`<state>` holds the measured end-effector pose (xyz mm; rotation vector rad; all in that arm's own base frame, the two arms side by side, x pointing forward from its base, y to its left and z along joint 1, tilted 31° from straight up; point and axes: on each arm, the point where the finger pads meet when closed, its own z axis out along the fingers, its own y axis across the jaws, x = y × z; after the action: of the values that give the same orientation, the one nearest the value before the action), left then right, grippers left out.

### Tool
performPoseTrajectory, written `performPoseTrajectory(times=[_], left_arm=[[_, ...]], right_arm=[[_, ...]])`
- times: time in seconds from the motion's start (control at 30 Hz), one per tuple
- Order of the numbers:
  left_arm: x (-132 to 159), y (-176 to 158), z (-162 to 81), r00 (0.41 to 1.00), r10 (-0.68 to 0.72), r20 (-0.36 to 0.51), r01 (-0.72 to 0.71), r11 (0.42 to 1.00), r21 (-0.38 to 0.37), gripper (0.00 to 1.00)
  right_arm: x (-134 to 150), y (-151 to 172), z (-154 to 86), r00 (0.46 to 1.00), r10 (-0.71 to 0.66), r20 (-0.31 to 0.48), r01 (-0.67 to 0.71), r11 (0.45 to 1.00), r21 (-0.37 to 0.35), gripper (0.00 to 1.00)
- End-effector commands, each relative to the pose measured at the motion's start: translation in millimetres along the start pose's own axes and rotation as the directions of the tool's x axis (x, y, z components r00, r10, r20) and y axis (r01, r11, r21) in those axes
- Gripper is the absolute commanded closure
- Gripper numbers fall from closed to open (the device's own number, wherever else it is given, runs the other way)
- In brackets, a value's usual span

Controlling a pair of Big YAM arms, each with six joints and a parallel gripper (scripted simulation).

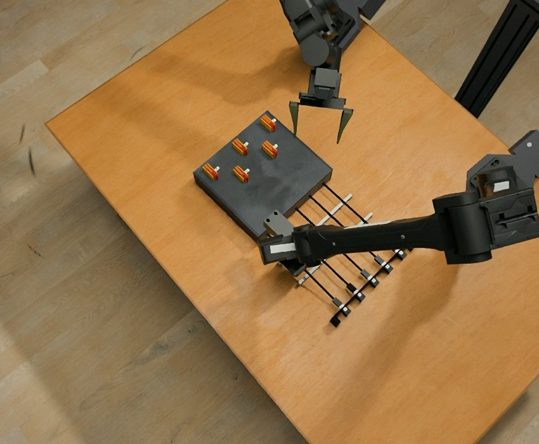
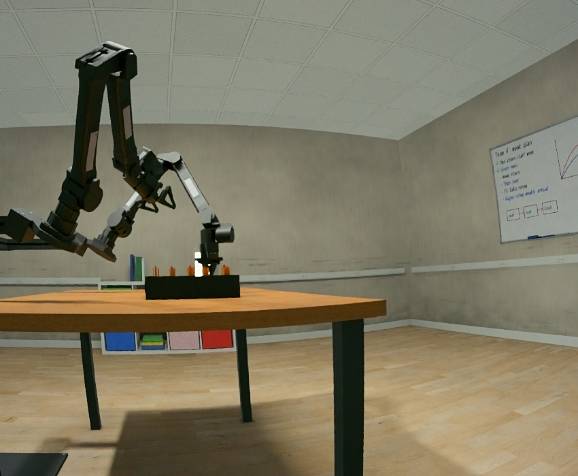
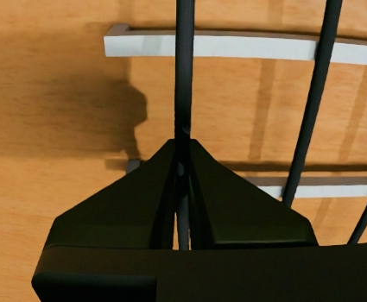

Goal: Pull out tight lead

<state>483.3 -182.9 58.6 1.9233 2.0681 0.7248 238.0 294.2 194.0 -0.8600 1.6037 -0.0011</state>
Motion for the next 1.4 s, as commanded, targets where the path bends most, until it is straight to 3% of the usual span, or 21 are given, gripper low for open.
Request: performPoseTrajectory(times=[0.0, 0.3, 0.37, 0.4, 0.5, 0.6, 0.63, 0.8, 1.03, 1.23, 1.3, 1.37], left_arm=[[-10.7, 5.0, -24.9, 1.0, -0.003, 0.024, 0.004, 1.0, -0.023, 1.0], [-9.9, 3.4, -24.8, 1.0, -0.003, 0.022, 0.004, 1.0, -0.02, 1.0], [-9.9, 3.4, -24.8, 1.0, -0.002, 0.022, 0.003, 1.0, -0.02, 0.77], [-9.9, 3.4, -24.8, 1.0, -0.002, 0.022, 0.003, 1.0, -0.02, 0.72], [-1.5, 0.8, -21.8, 0.996, -0.08, 0.028, 0.081, 0.996, -0.023, 0.38], [-4.7, -0.1, -38.2, 0.966, -0.236, 0.104, 0.242, 0.969, -0.052, 0.04], [-7.2, -1.6, -44.8, 0.954, -0.268, 0.133, 0.278, 0.959, -0.058, 0.0], [-6.9, -2.0, -59.2, 0.903, -0.378, 0.204, 0.399, 0.914, -0.069, 0.0], [-5.8, -4.2, -95.6, 0.716, -0.586, 0.38, 0.65, 0.758, -0.056, 0.0], [-5.3, -5.9, -124.3, 0.511, -0.697, 0.503, 0.807, 0.59, -0.004, 0.0], [-5.3, -5.9, -124.3, 0.511, -0.697, 0.503, 0.807, 0.59, -0.004, 0.0], [-5.2, -6.5, -133.9, 0.434, -0.721, 0.54, 0.85, 0.527, 0.021, 0.0]], right_arm=[[-9.2, -0.4, 0.2, 1.0, 0.004, 0.018, -0.004, 1.0, 0.0, 0.0], [-9.2, -0.4, 0.2, 1.0, 0.004, 0.018, -0.004, 1.0, 0.0, 0.0], [-9.2, -0.4, 0.2, 1.0, 0.004, 0.018, -0.004, 1.0, 0.0, 0.0], [-9.2, -0.4, 0.2, 1.0, 0.004, 0.018, -0.004, 1.0, 0.0, 0.0], [-9.2, -0.4, 0.2, 1.0, 0.004, 0.018, -0.004, 1.0, 0.0, 0.0], [-9.2, -0.4, 0.2, 1.0, 0.004, 0.018, -0.004, 1.0, 0.0, 0.0], [-9.2, -0.4, 0.2, 1.0, 0.004, 0.018, -0.004, 1.0, 0.0, 0.0], [-9.2, -0.4, 0.2, 1.0, 0.004, 0.018, -0.004, 1.0, 0.0, 0.0], [-9.2, -0.4, 0.2, 1.0, 0.004, 0.018, -0.004, 1.0, 0.0, 0.0], [-9.2, -0.4, 0.2, 1.0, 0.004, 0.018, -0.004, 1.0, 0.0, 0.0], [-9.2, -0.4, 0.2, 1.0, 0.004, 0.018, -0.004, 1.0, 0.0, 0.0], [-9.2, -0.4, 0.2, 1.0, 0.004, 0.018, -0.004, 1.0, 0.0, 0.0]])
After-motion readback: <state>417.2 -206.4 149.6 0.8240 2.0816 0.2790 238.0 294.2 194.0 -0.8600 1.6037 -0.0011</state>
